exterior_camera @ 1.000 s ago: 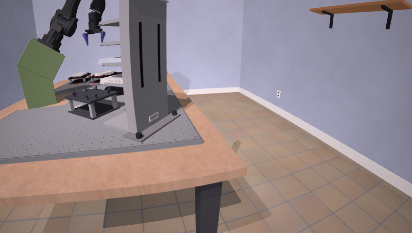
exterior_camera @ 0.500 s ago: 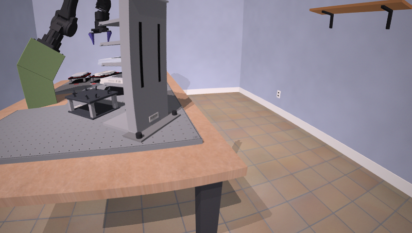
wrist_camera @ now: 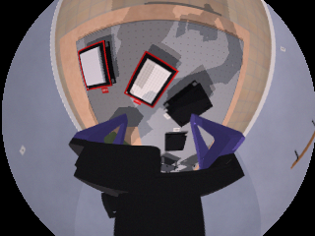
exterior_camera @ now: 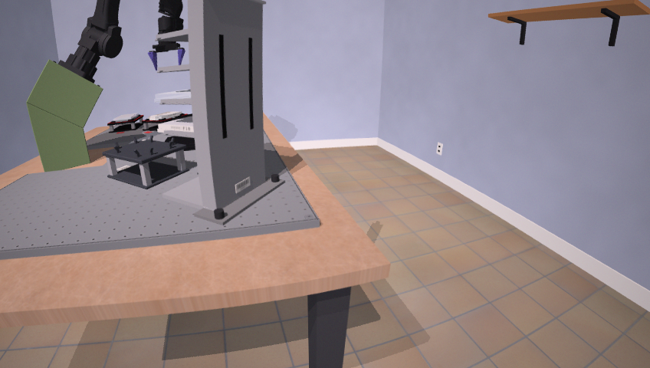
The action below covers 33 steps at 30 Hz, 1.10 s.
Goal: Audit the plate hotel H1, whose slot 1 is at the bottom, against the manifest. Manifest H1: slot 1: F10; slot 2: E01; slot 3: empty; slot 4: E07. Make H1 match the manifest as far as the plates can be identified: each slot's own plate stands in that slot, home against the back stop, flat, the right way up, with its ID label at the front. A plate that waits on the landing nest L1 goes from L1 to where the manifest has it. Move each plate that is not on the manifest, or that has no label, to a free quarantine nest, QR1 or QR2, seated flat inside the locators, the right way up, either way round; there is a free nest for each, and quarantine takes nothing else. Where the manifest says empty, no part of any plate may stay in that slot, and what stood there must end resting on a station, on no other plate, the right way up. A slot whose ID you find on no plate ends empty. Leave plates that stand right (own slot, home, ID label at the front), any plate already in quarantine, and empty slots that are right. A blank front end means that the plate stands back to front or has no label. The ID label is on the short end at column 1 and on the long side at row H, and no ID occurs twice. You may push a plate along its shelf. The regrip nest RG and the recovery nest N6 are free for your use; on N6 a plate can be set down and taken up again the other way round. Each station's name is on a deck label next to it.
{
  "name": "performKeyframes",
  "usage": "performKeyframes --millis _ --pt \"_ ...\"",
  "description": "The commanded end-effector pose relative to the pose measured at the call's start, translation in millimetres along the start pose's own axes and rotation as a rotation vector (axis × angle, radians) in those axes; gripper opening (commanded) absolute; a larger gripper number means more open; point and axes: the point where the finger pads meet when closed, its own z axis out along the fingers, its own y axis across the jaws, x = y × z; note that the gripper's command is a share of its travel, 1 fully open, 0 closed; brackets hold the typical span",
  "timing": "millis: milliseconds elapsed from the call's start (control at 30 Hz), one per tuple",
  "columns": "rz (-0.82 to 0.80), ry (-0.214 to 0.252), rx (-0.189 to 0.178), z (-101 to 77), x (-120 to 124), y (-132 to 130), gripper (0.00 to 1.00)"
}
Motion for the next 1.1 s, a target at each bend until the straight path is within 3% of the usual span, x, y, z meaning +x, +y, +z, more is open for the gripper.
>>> performKeyframes --millis 0,1067 --pt "0.023 -0.041 0.028 -9.6 1 -12 1.00" --pt "0.484 -0.129 0.206 -9.5 77 -72 1.00"
